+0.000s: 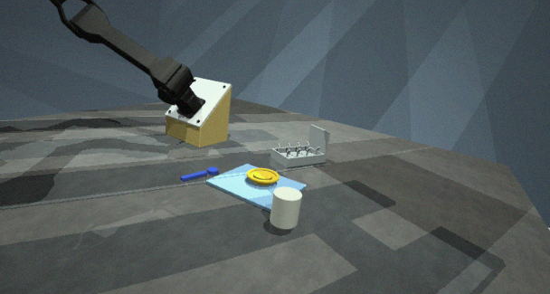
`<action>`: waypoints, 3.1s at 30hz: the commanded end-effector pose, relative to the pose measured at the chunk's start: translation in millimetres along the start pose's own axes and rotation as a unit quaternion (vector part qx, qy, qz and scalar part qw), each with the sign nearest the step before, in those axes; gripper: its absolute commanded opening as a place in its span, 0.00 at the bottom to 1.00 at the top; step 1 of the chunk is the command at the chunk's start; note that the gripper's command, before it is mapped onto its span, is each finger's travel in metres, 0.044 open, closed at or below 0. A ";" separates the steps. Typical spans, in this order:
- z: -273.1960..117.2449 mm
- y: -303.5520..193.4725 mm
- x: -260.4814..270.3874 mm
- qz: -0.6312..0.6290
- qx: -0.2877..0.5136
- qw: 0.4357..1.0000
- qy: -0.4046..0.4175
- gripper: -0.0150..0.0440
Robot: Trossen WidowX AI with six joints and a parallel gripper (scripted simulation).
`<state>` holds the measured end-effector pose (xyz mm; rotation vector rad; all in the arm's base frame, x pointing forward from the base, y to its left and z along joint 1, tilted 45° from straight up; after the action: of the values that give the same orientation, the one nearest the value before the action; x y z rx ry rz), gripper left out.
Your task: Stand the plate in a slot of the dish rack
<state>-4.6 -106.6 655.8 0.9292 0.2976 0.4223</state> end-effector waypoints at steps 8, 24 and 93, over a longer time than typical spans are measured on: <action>25.8 -59.3 148.1 -0.091 0.075 0.985 0.124 0.93; -6.8 -188.0 310.2 -0.193 0.222 0.915 0.277 0.93; -266.3 -529.2 359.8 -0.558 0.529 0.503 0.393 0.93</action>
<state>318.0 -21.8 53.3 1.4231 2.0655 -0.7398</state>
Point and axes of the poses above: the point midway between the two fingers, 35 mm back from their tips, its own z axis out along the fingers, its own x axis across the jaws, y = z × x, the point moved 1 cm from there along -z, back along the fingers, and after that the axes turned 15 degrees about -z, right-handed, at the moved point
